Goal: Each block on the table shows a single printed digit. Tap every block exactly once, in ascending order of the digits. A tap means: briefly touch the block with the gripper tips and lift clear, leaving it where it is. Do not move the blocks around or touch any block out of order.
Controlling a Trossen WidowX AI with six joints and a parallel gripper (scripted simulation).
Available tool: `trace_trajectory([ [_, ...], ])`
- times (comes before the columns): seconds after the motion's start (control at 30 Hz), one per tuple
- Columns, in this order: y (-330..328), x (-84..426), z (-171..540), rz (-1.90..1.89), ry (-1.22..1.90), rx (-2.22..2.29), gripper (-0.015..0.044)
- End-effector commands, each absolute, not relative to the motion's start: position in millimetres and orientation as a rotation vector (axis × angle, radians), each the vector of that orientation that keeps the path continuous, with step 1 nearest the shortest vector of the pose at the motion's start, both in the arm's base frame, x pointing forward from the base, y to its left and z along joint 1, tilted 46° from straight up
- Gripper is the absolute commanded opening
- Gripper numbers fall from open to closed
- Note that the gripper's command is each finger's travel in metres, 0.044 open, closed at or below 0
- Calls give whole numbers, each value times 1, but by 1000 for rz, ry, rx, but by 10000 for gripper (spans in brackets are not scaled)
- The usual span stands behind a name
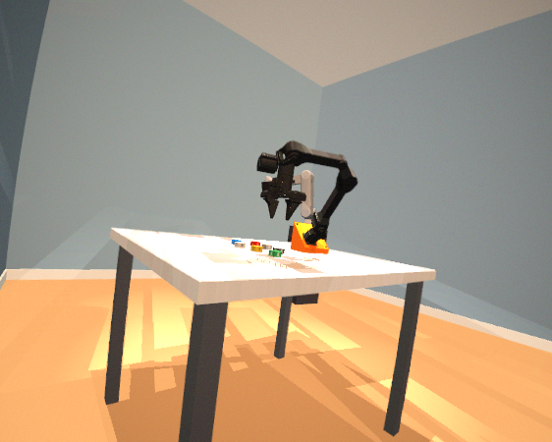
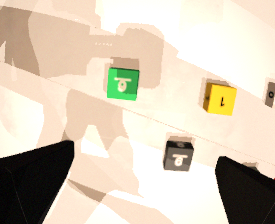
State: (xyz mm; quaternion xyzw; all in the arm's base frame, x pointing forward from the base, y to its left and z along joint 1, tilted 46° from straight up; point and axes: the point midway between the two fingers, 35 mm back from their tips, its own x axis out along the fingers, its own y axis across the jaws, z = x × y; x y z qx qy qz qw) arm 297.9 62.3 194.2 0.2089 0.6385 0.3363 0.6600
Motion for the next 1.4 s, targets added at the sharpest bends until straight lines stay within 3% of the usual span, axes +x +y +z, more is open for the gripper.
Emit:
trace_trajectory([
  [0.0,80,314,207,765,1448,483,400],
  [0.63,80,314,207,765,1448,483,400],
  [0.83,14,326,139,761,1449,480,400],
  [1.37,11,326,136,762,1449,480,400],
])
